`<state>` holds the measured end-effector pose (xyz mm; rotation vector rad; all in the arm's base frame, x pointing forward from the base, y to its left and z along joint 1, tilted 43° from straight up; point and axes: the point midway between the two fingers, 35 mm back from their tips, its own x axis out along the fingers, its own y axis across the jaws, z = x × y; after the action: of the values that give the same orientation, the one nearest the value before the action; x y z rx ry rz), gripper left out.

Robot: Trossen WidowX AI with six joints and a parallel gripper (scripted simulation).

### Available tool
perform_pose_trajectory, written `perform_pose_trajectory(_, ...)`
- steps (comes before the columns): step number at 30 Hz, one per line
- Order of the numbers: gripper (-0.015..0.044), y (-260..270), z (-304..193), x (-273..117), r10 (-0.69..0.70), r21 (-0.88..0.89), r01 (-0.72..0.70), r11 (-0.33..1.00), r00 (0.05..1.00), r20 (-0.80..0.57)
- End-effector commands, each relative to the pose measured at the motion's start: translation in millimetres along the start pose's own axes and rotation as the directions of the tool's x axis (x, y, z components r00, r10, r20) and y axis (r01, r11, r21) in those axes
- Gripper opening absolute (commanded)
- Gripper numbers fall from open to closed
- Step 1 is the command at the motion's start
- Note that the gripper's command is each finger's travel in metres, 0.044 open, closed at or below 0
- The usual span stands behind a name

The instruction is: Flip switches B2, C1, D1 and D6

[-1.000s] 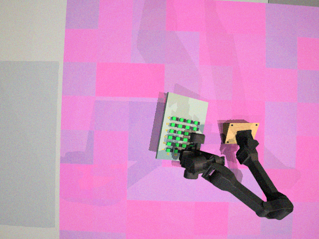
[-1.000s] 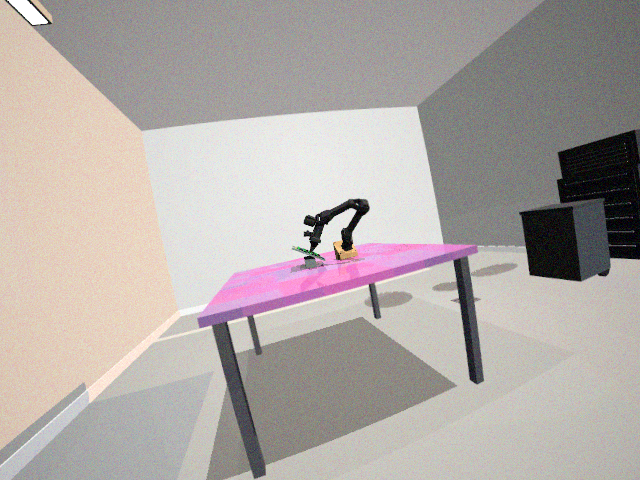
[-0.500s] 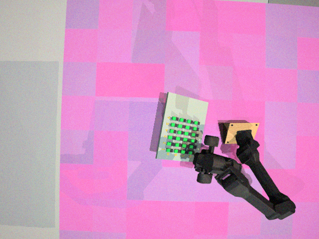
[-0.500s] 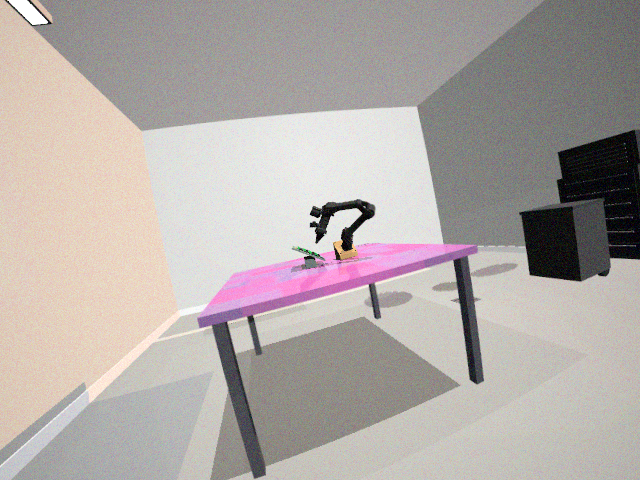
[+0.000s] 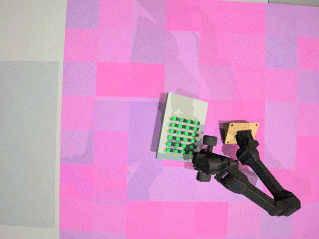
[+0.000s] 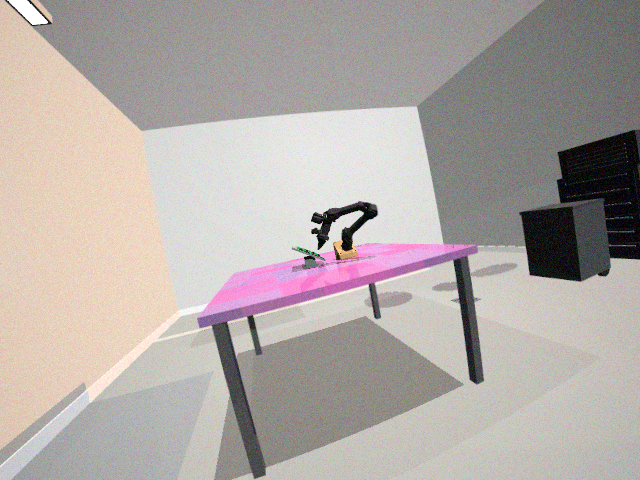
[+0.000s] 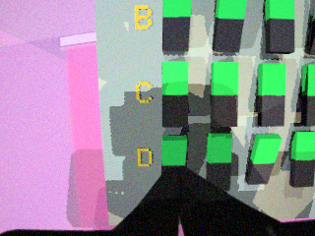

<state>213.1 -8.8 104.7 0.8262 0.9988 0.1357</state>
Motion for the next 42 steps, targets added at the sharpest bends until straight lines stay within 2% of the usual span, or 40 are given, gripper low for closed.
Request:
perform_pose_trajectory(1, 0.0, -2, -1, 4, -0.004, 0.012, 0.004, 1.0, 1.0, -0.004)
perform_pose_trajectory(18, 0.0, -2, 0, 27, -0.003, 0.011, 0.003, 1.0, 1.0, -0.003)
perform_pose_trajectory(42, 0.0, -2, 0, 27, -0.003, 0.011, 0.003, 1.0, 1.0, -0.003)
